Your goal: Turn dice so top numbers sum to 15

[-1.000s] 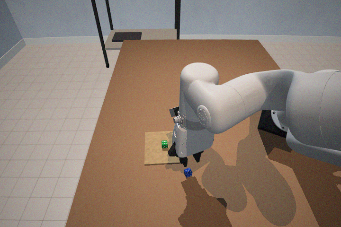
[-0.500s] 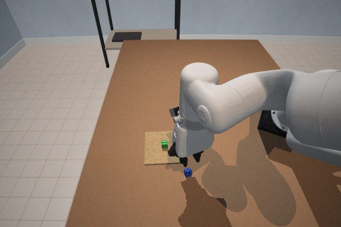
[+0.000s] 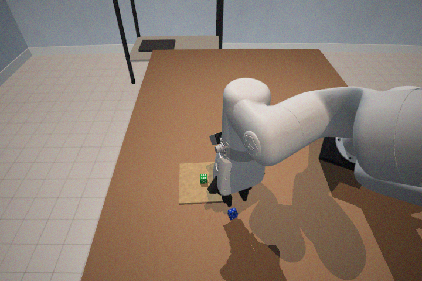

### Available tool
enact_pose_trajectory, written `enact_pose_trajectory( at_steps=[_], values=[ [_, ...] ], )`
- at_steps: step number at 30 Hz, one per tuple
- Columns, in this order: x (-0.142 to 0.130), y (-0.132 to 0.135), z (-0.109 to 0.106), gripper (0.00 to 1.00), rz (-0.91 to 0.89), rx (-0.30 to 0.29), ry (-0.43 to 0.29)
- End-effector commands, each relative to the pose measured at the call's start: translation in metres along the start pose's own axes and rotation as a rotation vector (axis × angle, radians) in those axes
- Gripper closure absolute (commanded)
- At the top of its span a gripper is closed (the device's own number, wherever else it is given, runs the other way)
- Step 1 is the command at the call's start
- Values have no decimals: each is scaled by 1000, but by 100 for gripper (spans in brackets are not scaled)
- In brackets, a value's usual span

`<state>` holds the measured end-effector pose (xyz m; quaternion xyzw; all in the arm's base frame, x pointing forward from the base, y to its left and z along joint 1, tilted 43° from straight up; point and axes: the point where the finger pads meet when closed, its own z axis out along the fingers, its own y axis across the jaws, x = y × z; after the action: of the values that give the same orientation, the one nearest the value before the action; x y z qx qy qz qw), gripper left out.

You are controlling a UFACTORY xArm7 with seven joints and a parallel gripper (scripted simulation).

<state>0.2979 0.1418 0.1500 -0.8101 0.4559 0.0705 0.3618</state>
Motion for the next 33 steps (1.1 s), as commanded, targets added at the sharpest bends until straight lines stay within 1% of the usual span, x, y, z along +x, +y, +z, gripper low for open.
enact_pose_trajectory(
  at_steps=[1, 11, 26, 33],
  values=[
    [0, -1, 1, 64, 0, 2, 1],
    [0, -1, 8, 64, 0, 2, 1],
    [0, -1, 31, 64, 0, 2, 1],
    [0, 0, 39, 64, 0, 2, 1]
  ],
)
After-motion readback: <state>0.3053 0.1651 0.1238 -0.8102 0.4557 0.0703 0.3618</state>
